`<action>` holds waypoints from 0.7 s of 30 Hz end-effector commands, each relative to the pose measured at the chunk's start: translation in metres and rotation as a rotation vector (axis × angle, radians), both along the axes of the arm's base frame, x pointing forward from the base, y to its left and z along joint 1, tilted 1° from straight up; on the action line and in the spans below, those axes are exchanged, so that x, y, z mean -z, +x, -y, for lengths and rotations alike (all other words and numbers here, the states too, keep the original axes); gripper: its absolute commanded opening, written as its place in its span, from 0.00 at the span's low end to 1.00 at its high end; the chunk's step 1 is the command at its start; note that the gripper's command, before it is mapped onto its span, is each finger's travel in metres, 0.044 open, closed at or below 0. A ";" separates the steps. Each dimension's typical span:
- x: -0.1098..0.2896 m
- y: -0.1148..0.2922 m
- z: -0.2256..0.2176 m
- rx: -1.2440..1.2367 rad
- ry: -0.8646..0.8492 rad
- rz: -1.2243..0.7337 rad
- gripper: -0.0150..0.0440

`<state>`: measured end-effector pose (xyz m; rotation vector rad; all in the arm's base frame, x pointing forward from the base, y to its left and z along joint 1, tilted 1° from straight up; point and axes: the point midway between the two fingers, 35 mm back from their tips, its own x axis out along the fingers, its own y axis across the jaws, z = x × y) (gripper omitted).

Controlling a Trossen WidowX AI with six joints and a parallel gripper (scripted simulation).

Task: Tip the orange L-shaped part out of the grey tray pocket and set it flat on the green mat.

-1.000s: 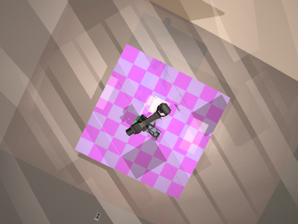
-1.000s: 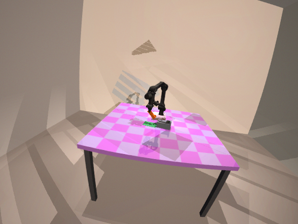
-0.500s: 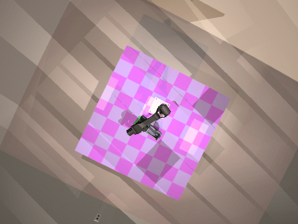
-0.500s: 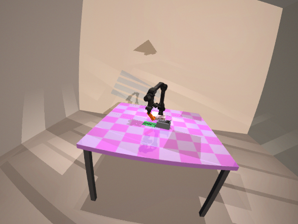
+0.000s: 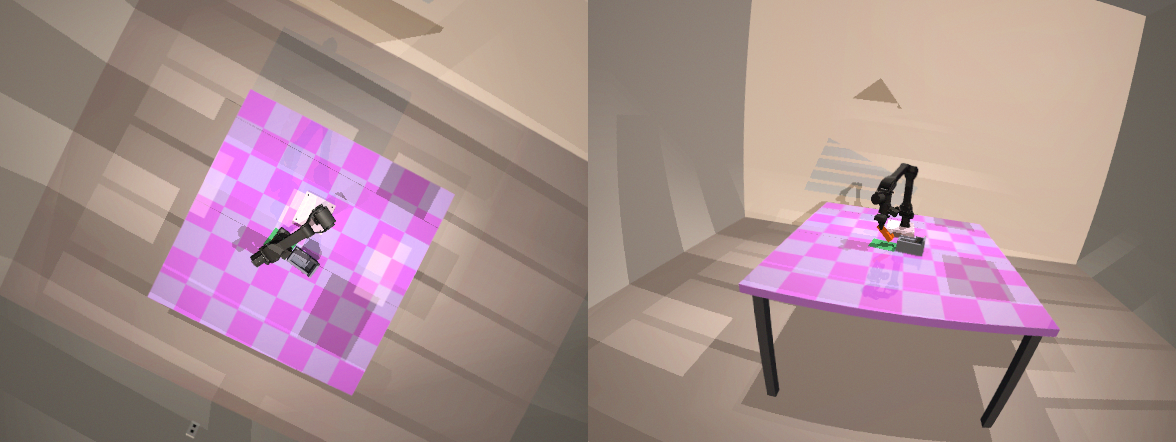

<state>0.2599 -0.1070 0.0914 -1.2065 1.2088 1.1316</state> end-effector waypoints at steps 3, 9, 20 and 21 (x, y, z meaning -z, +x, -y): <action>0.010 0.000 0.000 -0.005 0.004 -0.004 0.25; 0.019 0.000 0.000 -0.005 0.004 -0.004 0.25; 0.025 0.000 0.000 -0.005 0.004 -0.004 0.25; 0.025 0.000 0.000 -0.005 0.004 -0.004 0.25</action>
